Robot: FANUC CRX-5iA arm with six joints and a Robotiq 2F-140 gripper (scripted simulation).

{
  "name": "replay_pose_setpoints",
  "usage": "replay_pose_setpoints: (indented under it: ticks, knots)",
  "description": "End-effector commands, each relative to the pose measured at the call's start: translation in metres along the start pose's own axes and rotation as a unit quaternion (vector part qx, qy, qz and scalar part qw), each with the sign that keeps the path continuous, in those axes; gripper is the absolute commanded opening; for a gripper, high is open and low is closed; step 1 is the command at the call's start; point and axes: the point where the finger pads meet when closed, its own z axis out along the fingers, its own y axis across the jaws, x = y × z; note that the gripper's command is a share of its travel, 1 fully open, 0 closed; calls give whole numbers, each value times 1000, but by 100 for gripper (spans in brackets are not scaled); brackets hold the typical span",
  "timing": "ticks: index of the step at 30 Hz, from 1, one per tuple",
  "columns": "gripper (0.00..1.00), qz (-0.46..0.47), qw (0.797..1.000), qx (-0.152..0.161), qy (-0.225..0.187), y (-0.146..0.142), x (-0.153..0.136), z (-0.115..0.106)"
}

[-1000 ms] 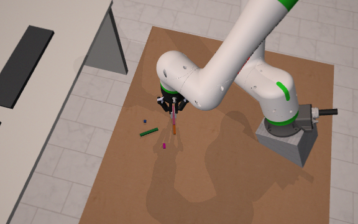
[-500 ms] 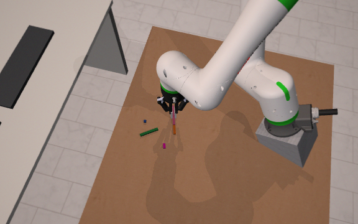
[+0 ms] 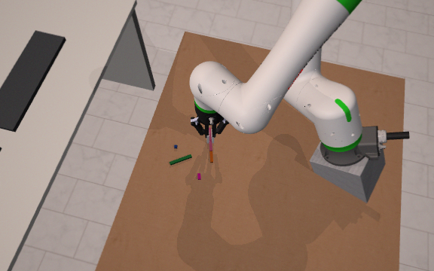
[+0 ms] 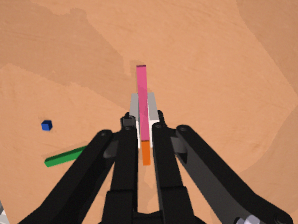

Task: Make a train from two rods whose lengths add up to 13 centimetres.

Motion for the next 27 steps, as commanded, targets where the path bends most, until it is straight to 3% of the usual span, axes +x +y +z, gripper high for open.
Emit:
replay_pose_setpoints:
  ticks: [1,11,27]
  knots:
    - [8,0,1000,0,0,0,0,0]
    - [15,0,1000,0,0,0,0,0]
    - [15,0,1000,0,0,0,0,-5]
